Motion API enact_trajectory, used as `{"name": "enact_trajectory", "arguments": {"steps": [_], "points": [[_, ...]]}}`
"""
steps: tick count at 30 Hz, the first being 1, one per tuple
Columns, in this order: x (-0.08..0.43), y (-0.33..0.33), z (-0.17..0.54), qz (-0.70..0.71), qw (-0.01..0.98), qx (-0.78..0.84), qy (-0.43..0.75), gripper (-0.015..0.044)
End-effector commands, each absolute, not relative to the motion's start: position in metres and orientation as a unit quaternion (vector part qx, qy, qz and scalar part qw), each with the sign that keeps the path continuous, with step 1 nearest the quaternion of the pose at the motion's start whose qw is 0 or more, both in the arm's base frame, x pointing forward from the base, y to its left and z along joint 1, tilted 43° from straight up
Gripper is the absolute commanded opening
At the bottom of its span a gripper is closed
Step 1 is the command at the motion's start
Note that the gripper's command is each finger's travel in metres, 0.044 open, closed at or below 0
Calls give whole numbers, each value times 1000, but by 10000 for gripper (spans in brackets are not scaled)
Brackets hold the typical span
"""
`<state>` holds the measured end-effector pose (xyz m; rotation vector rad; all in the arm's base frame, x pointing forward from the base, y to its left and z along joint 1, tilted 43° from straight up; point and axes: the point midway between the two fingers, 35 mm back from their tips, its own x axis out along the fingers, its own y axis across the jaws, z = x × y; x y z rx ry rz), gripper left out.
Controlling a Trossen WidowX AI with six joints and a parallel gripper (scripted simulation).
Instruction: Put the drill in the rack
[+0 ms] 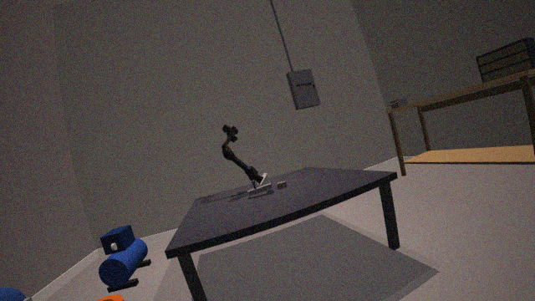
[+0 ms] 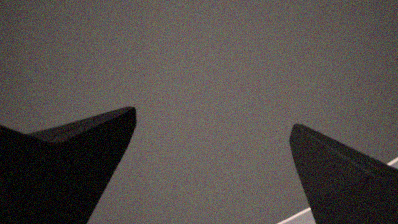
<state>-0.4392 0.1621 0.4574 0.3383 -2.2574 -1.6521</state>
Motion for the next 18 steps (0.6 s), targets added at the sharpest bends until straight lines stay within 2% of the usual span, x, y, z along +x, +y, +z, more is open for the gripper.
{"name": "enact_trajectory", "arguments": {"steps": [1,9,15,18], "points": [[-439,162,457,-579,161,118,-791,374],[-439,165,457,-579,158,116,-791,164],[-415,242,433,-591,59,33,-804,6],[-394,284,419,-594,0,-11,-804,0]]}}
